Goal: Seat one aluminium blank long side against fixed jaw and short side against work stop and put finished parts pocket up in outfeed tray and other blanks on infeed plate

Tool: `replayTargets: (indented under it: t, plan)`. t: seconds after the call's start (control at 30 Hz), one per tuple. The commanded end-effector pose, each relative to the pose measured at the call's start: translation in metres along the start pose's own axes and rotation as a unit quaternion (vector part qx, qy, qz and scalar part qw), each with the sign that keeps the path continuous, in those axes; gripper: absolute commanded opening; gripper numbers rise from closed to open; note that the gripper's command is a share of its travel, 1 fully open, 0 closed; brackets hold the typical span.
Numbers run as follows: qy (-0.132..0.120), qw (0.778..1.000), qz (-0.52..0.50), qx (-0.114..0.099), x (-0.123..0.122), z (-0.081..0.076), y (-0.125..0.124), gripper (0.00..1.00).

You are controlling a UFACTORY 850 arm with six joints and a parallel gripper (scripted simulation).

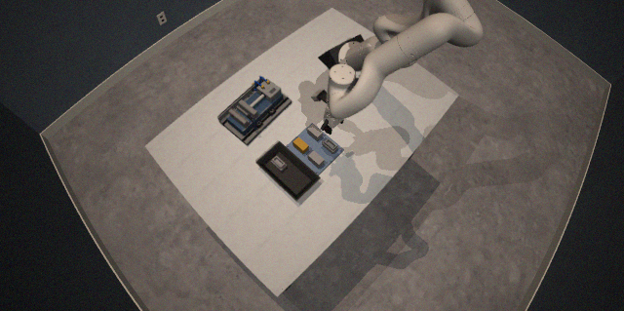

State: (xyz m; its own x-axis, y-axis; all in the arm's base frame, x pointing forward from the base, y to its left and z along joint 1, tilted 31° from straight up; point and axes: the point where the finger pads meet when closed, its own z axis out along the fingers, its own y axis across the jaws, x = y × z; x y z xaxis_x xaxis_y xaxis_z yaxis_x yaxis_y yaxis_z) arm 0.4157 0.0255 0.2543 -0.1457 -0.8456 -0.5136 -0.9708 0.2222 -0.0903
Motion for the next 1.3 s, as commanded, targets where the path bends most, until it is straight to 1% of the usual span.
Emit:
replayTargets:
  t: [0.0,0.2,0.27,0.37,0.53,0.77,0.83,1.07,1.27]
  plan:
    - [0.000,1.000,0.000,0.001,0.000,0.001,-0.001,0.69]
    - [0.000,1.000,0.000,0.000,0.000,0.010,-0.001,0.69]
    - [0.000,1.000,0.000,0.000,0.000,0.010,-0.001,0.69]
    - [0.000,1.000,0.000,0.000,0.000,0.018,-0.001,0.69]
    - [0.000,1.000,0.000,0.000,0.000,0.034,-0.001,0.69]
    - [0.000,1.000,0.000,0.000,0.000,0.062,-0.001,0.69]
    - [0.000,1.000,0.000,0.000,0.000,0.062,-0.001,0.69]
    - [0.000,1.000,0.000,0.000,0.000,0.090,-0.001,0.69]
    - [0.000,1.000,0.000,0.000,0.000,0.110,-0.001,0.69]
